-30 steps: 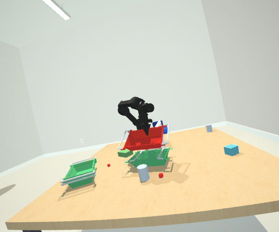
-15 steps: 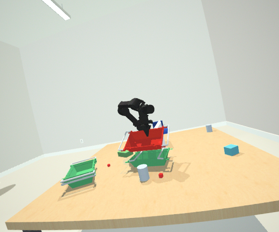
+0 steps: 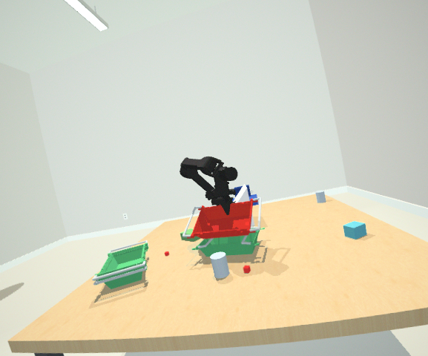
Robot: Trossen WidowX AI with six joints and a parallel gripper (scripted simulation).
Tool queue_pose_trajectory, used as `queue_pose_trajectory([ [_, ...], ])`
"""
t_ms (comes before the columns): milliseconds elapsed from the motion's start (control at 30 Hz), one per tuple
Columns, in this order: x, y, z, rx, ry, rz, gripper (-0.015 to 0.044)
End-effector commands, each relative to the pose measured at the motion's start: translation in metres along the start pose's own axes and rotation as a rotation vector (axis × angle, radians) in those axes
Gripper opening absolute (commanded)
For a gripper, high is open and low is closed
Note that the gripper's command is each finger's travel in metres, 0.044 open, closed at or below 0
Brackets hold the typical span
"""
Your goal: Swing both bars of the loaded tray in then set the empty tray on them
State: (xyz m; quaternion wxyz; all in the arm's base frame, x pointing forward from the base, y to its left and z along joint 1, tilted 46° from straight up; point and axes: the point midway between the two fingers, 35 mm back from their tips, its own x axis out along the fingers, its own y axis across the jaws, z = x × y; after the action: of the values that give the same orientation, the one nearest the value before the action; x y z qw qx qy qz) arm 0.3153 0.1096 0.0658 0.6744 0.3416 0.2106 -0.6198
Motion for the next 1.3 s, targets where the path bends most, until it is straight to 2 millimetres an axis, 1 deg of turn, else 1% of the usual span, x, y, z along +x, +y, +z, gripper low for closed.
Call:
queue_pose_trajectory([
  [0, 0.001, 0.001, 0.0, -0.005, 0.003, 0.024, 0.0],
  [233, 0.012, 0.001, 0.0, -0.004, 0.003, 0.024, 0.0],
  [567, 0.017, -0.004, 0.0, -0.004, 0.002, 0.024, 0.0],
  [833, 0.025, -0.011, 0.0, -0.005, 0.001, 0.024, 0.0],
  [1267, 0.034, -0.016, 0.0, -0.005, 0.001, 0.024, 0.0],
])
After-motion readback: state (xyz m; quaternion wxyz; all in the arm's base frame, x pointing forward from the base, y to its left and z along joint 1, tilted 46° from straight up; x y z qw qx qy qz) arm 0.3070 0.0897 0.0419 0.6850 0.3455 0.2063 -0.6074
